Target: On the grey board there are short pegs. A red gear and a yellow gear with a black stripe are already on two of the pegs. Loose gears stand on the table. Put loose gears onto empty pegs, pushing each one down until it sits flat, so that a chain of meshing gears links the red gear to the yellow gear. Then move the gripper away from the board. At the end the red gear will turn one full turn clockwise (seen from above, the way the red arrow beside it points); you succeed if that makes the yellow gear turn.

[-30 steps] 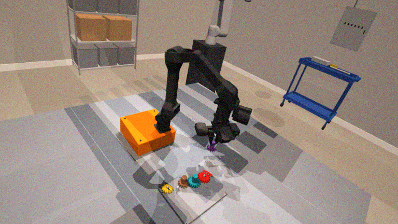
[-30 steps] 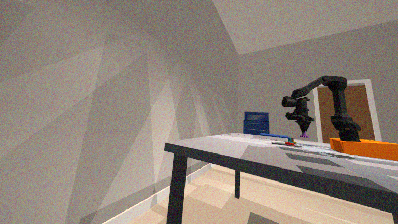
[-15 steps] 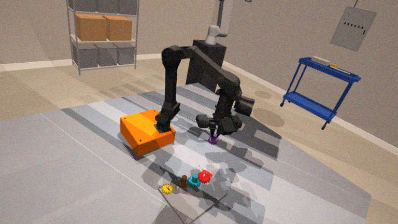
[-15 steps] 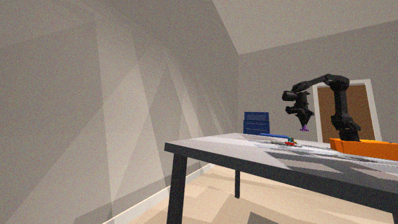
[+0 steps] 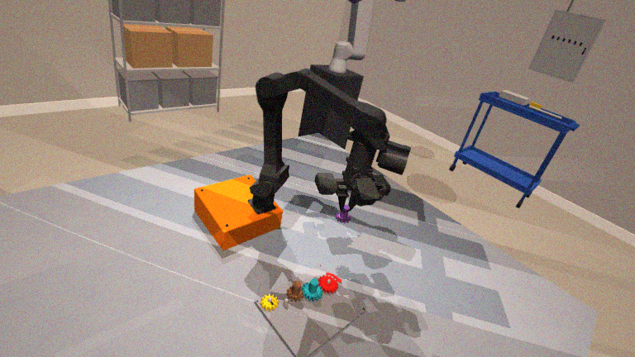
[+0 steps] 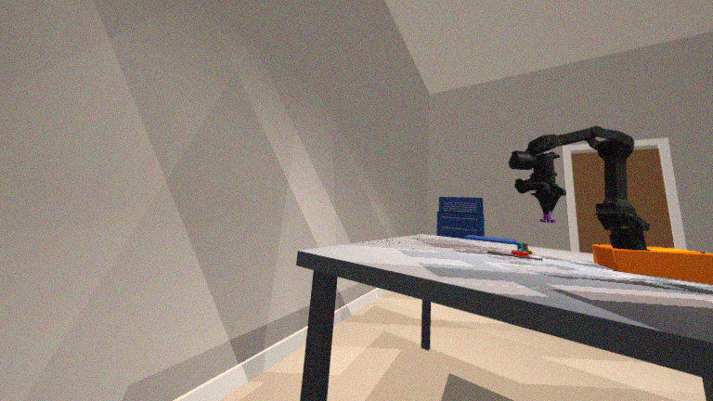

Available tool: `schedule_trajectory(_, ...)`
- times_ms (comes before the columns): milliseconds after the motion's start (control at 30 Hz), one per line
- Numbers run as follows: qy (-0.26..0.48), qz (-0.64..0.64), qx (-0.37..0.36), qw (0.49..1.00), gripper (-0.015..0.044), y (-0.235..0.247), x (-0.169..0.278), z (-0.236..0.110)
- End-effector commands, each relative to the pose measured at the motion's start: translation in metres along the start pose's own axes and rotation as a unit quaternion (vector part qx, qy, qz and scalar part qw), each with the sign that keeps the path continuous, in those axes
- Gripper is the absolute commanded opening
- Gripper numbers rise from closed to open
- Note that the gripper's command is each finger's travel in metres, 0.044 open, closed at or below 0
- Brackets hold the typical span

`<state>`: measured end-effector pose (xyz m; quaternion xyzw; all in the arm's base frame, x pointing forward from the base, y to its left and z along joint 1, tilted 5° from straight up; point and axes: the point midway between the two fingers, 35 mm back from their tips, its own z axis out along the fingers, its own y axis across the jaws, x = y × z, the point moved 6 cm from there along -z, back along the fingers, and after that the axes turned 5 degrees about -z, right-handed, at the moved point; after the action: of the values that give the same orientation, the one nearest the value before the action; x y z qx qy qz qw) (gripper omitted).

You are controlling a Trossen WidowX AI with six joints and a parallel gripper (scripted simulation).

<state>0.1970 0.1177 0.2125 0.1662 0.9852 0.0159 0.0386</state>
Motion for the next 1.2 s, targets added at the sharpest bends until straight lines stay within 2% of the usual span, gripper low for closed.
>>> schedule_trajectory(0,-0.007,0.002,-0.005,1.0,0.0,-0.002,-0.004,-0.004)
schedule_trajectory(1167,-0.004,0.013,0.005,1.0,0.0,-0.036,-0.056,0.021)
